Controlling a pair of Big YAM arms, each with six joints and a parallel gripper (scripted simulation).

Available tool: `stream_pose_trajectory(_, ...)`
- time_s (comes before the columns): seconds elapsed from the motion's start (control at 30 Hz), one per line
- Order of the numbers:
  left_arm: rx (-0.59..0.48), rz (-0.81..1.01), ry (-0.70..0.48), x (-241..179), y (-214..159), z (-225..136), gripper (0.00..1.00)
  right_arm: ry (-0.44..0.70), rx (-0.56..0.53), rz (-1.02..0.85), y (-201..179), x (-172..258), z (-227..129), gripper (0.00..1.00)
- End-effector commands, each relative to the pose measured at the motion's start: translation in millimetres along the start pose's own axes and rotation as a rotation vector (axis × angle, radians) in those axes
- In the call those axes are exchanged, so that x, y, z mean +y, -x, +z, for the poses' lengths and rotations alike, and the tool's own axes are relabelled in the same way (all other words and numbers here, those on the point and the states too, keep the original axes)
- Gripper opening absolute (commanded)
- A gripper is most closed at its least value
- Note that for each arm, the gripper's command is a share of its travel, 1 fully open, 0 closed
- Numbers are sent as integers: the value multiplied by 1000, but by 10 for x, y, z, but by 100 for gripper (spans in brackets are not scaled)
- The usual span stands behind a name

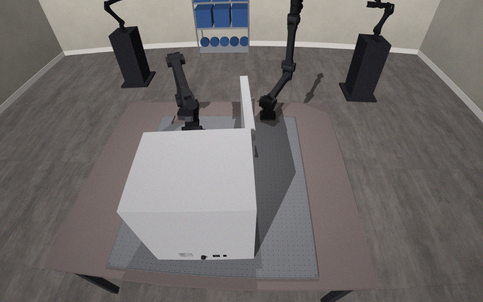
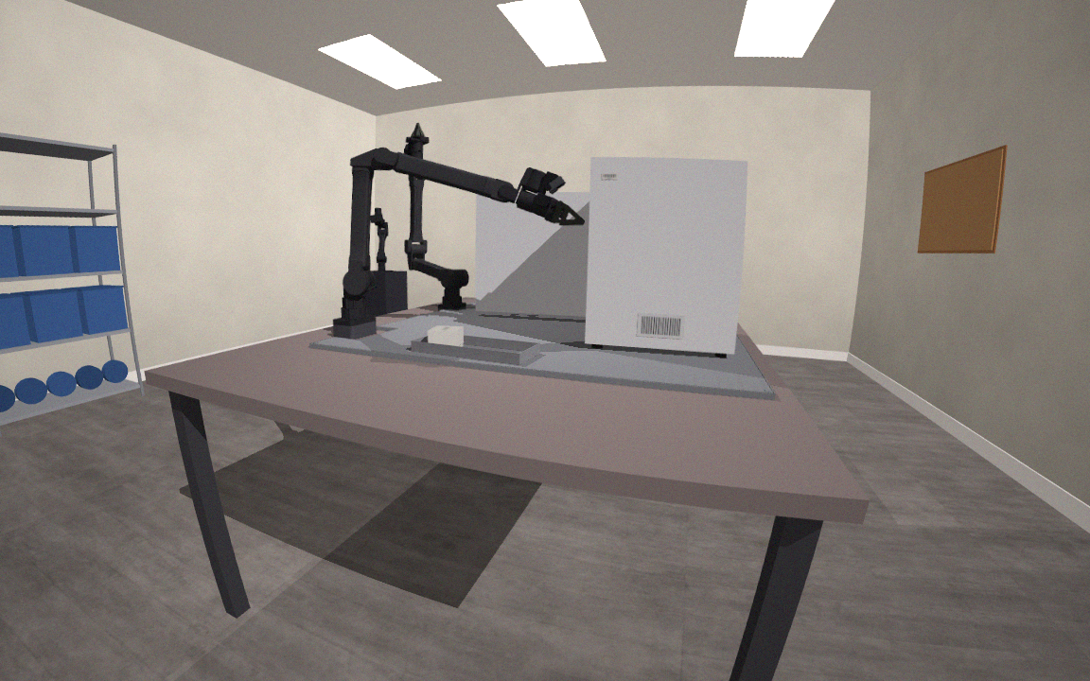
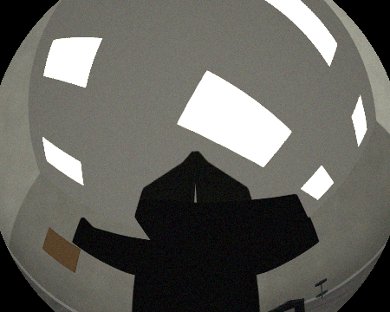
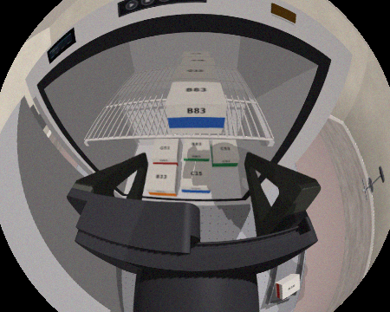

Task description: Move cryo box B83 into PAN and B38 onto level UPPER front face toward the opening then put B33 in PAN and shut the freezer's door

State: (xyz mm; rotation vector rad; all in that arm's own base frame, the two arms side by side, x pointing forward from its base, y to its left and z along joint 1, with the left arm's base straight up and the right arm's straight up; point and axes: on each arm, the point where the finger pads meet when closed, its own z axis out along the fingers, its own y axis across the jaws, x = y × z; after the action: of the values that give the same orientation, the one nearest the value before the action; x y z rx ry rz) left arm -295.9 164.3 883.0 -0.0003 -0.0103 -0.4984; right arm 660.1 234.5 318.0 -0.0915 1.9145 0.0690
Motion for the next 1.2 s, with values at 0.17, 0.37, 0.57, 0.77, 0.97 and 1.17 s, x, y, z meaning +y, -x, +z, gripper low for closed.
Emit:
stream_pose_trajectory(0.17, 37, -13, 2, 7, -135, 7, 0, -5, -36, 3, 320, -38, 181, 100)
stream_pose_trajectory(0.37, 37, -13, 2, 7, -135, 7, 0, -5, -36, 4, 355, -45, 242, 100)
stream_pose_trajectory(0.57, 37, -13, 2, 7, -135, 7, 0, -3, -58, 10, 520, -61, 135, 100)
stream_pose_trajectory(0.77, 37, -13, 2, 7, -135, 7, 0, -5, -37, 4, 410, -43, 253, 100)
stream_pose_trajectory(0.97, 37, -13, 2, 7, -135, 7, 0, -5, -37, 4, 394, -44, 290, 100)
stream_pose_trajectory(1.17, 37, -13, 2, 7, -135, 7, 0, -5, -45, 6, 400, -45, 313, 100)
